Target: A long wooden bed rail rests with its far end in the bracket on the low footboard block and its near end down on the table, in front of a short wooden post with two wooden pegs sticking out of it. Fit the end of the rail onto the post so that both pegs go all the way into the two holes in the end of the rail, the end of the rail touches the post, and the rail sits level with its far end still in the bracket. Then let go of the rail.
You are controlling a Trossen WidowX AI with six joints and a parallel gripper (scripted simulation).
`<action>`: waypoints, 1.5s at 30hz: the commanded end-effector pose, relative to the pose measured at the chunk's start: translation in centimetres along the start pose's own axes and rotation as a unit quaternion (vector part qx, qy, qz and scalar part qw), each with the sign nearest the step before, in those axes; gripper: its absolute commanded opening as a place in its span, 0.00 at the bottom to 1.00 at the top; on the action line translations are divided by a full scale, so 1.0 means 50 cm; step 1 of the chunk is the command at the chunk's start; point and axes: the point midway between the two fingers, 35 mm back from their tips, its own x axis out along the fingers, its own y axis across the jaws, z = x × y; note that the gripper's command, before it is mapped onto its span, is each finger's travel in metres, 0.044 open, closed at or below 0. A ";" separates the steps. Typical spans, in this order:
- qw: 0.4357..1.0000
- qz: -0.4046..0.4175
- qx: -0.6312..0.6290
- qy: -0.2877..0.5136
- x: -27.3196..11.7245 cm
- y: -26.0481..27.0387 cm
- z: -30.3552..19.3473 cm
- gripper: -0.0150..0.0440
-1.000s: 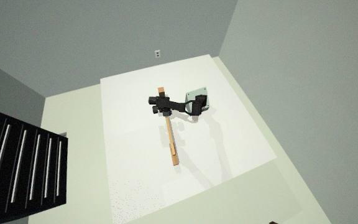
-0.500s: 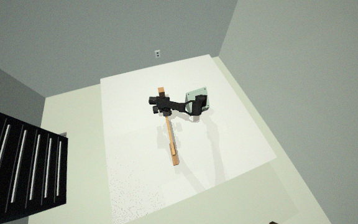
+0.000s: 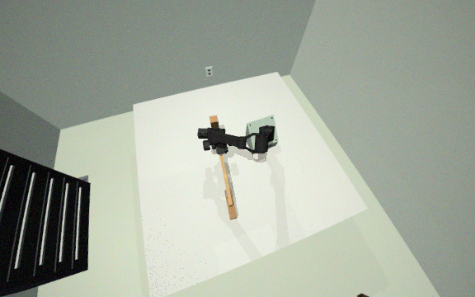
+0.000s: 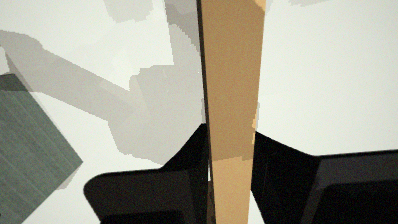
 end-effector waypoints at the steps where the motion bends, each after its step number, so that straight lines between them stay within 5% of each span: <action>1: 1.000 -0.006 -0.003 0.000 -0.009 -0.005 0.005 0.25; 45: 1.000 -0.006 -0.003 0.000 -0.008 -0.015 0.006 0.25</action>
